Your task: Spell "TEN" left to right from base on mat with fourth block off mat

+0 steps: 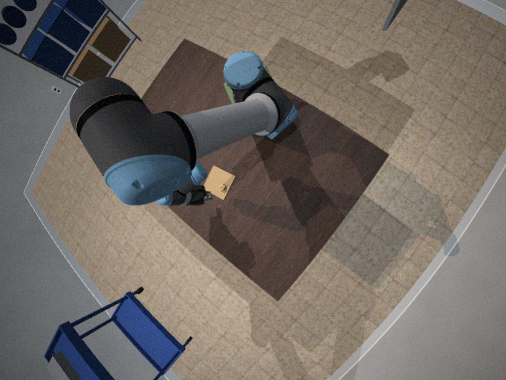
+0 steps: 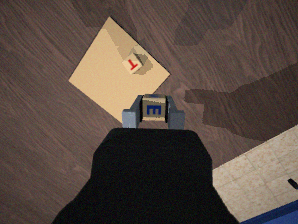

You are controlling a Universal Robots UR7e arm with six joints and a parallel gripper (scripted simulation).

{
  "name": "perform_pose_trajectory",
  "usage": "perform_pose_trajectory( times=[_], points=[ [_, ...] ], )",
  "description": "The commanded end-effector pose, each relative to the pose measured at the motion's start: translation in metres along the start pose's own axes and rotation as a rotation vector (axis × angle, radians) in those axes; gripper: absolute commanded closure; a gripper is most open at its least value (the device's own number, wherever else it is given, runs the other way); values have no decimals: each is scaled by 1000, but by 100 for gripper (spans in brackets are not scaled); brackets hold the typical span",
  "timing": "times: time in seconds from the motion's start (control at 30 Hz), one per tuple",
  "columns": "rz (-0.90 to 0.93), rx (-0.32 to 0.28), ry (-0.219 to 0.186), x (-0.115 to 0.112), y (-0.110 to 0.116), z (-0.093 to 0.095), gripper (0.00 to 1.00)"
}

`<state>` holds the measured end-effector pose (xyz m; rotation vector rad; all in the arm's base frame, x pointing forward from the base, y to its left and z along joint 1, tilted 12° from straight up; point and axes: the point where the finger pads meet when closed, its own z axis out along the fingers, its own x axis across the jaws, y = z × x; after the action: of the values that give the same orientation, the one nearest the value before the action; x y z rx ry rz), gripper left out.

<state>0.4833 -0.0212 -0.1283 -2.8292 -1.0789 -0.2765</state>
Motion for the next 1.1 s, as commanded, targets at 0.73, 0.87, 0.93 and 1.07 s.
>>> perform_pose_trajectory(
  times=[0.73,0.87,0.93,1.07],
  points=[
    [631,0,3,-52,-15,-4,51],
    [724,0,4,-59,-18,-5,51],
    [771,1,4,-62,-19,-6,51],
    [818,1,5,-66,-21,-6,51]
  ],
)
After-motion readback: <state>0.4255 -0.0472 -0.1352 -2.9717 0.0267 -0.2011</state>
